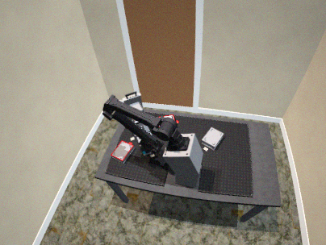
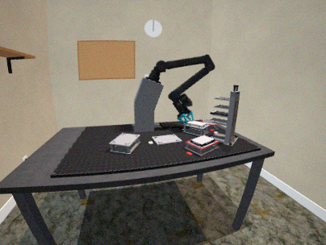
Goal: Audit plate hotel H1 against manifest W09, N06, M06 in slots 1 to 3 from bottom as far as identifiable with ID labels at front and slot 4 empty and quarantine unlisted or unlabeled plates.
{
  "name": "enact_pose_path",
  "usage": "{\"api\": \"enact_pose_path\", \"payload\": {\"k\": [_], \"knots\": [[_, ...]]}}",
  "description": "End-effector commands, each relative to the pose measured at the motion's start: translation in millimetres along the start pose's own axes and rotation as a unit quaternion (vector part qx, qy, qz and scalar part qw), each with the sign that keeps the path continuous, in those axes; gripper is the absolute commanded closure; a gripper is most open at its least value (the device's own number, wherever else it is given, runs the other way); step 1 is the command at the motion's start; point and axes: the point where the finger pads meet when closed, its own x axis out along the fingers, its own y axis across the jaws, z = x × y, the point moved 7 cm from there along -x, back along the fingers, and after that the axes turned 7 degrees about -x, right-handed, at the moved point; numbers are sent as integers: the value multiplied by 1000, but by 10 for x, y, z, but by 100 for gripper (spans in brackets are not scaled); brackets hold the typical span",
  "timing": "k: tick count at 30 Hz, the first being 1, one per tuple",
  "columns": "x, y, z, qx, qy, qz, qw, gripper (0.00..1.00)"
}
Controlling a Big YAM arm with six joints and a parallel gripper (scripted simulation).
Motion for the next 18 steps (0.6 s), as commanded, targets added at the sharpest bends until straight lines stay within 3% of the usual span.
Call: {"api": "enact_pose_path", "payload": {"k": [1, 18], "knots": [[13, 42, -10, 6, -9, 7, 1000, 0], [26, 47, 16, 1, -6, 5, 1000, 0]]}}
